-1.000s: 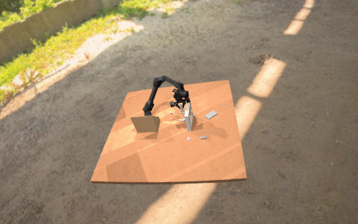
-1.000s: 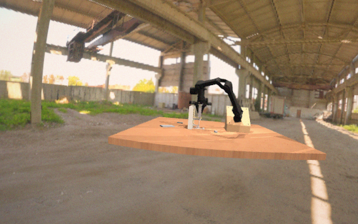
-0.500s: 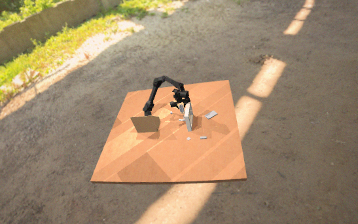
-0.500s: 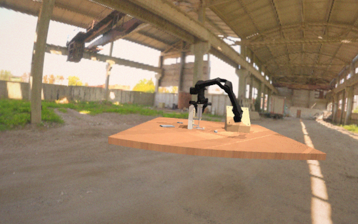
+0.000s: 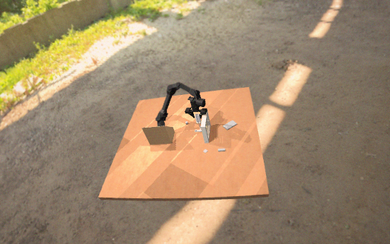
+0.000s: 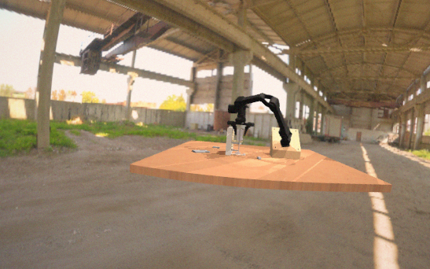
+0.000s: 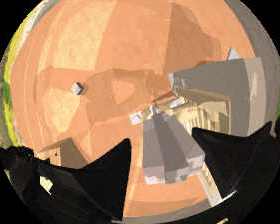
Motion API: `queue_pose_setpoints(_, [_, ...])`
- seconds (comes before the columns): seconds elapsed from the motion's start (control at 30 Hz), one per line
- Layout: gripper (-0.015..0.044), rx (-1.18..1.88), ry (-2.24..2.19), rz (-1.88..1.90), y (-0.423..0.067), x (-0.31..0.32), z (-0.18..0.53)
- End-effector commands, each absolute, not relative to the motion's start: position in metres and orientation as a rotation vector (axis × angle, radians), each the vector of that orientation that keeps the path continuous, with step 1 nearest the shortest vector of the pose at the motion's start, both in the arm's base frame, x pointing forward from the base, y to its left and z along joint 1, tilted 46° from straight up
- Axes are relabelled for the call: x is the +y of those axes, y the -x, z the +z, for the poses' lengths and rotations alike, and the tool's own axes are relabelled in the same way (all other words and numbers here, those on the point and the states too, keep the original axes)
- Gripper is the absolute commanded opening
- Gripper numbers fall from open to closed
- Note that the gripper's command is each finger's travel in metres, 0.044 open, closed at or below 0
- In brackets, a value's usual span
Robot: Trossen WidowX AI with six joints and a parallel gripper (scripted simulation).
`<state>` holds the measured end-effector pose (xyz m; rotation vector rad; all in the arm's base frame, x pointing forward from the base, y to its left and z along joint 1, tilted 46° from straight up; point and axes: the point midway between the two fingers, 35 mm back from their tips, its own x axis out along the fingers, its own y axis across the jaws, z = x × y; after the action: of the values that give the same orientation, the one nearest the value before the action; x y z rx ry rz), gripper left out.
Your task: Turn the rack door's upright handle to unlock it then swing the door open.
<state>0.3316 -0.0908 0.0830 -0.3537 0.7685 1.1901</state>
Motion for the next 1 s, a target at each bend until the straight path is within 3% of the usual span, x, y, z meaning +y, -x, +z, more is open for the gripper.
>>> queue_pose_setpoints(0.0, [0.0298, 0.867, 0.207, 1.105, -0.3332, -0.0913, 0.0827])
queue_pose_setpoints(0.97, [0.0298, 1.449, -0.979, 0.275, -0.3332, -0.0912, 0.0827])
